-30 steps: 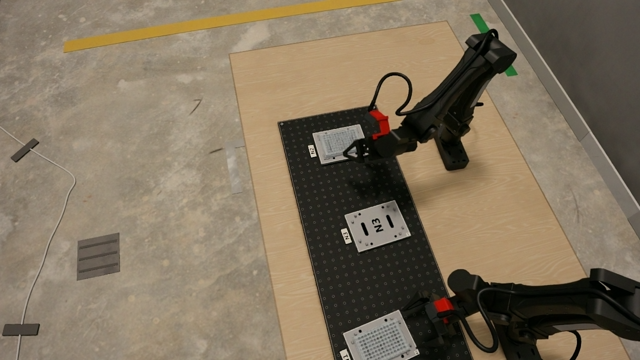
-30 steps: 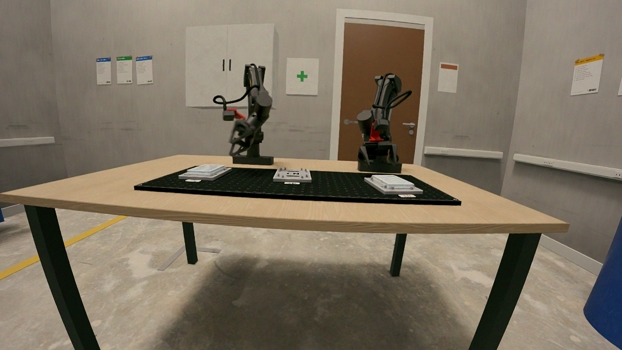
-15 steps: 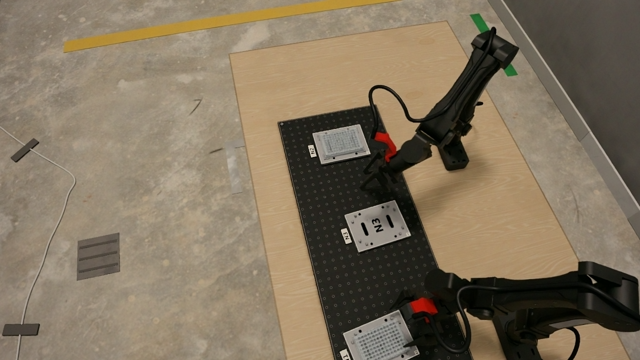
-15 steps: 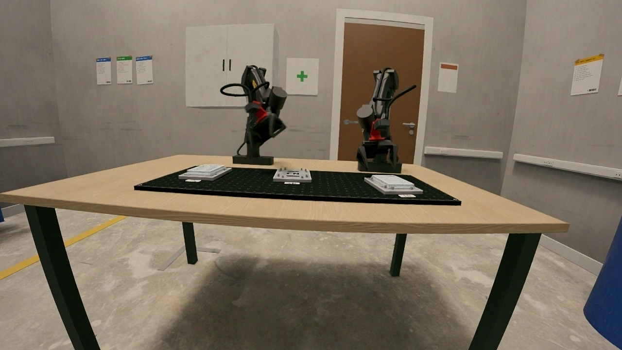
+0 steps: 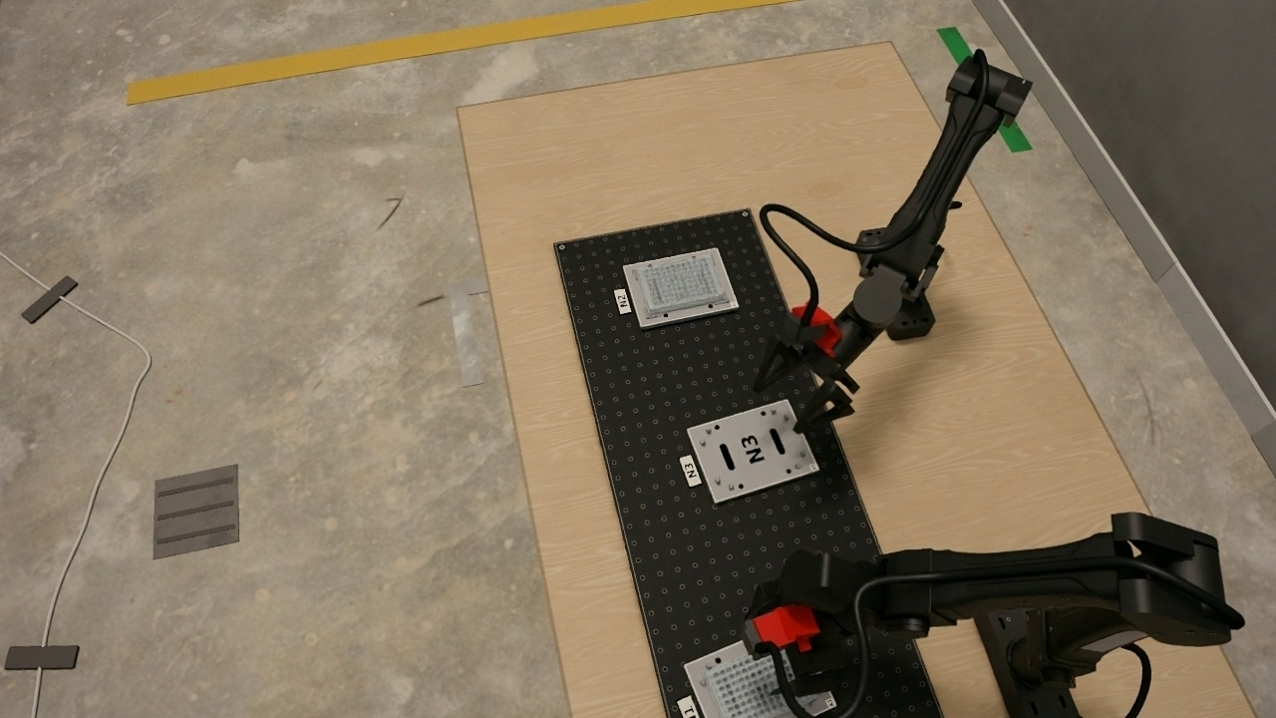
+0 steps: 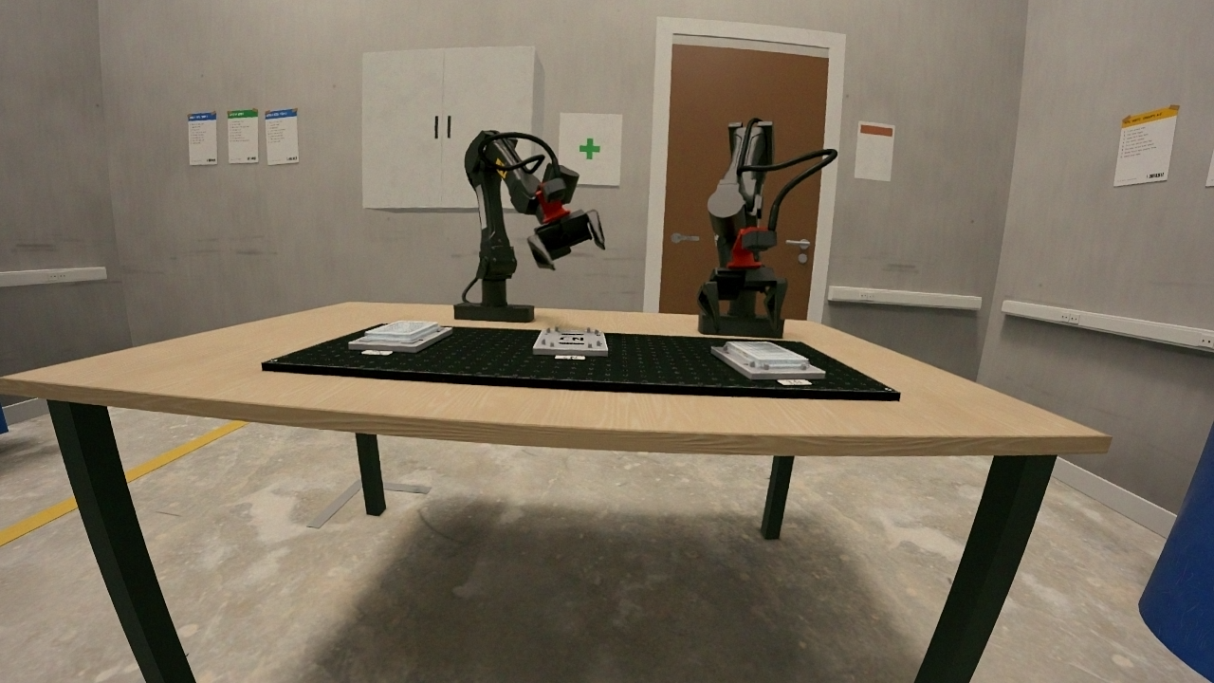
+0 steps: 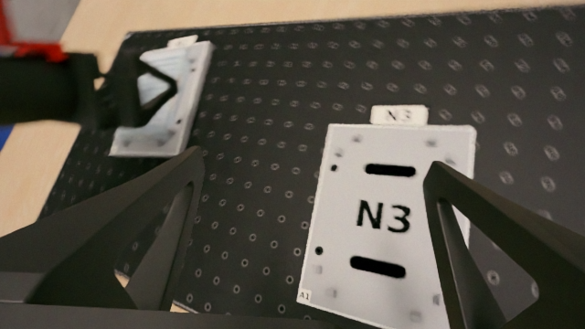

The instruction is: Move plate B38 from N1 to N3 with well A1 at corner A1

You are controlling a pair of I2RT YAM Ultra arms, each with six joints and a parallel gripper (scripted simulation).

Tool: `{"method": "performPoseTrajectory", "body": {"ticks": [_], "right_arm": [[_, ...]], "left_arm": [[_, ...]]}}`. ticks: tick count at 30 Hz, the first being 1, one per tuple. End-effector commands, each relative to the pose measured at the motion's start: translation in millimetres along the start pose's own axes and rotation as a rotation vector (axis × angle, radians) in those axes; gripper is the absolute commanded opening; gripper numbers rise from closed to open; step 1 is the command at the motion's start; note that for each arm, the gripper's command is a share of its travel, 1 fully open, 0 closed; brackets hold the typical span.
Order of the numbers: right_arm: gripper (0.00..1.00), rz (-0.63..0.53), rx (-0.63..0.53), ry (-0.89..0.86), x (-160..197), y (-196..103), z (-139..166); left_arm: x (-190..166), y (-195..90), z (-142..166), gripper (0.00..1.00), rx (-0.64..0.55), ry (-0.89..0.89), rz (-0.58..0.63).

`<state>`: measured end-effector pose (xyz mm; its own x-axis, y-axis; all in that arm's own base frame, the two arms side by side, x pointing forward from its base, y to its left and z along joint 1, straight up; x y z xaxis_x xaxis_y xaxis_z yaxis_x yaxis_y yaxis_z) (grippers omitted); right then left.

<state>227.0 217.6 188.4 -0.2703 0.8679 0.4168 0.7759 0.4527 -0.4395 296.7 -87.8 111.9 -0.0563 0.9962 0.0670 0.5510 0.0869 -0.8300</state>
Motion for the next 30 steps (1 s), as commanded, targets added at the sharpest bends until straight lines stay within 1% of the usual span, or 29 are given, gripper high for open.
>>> {"method": "performPoseTrajectory", "body": {"ticks": [1,6,13,15,19,23,26,30], "right_arm": [[1.00,-0.147,-0.029,-0.150,17,-8,1],[1.00,-0.314,-0.066,-0.326,45,-23,7],[1.00,-0.514,-0.146,-0.535,77,-45,16],[1.00,-0.514,-0.146,-0.535,77,-45,16],[1.00,-0.565,-0.162,-0.576,84,-53,21],[1.00,-0.556,-0.146,-0.568,84,-53,23],[1.00,-0.556,-0.146,-0.568,84,-53,23],[1.00,-0.556,-0.146,-0.568,84,-53,23]], "left_arm": [[1,4,-4,1.00,0.130,0.020,0.012],[4,7,-25,1.00,0.239,-0.001,0.038],[10,9,-48,1.00,0.416,-0.042,0.088],[10,9,-48,1.00,0.416,-0.042,0.088],[22,15,-54,1.00,0.511,-0.086,0.066],[32,24,-52,1.00,0.584,-0.118,0.046],[37,29,-52,1.00,0.601,-0.131,0.039],[36,29,-57,1.00,0.571,-0.127,0.038]]}}
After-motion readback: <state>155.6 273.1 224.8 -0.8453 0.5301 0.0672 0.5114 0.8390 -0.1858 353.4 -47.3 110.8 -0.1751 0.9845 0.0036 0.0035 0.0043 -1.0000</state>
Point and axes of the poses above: on each arm, the point where the finger pads meet when closed, its own y axis out along the fingers, its own x axis across the jaws, z = x × y, the point moved 9 cm from there along -y, back along the fingers, and after that the axes turned 1 degree about y, right-handed, at the moved point
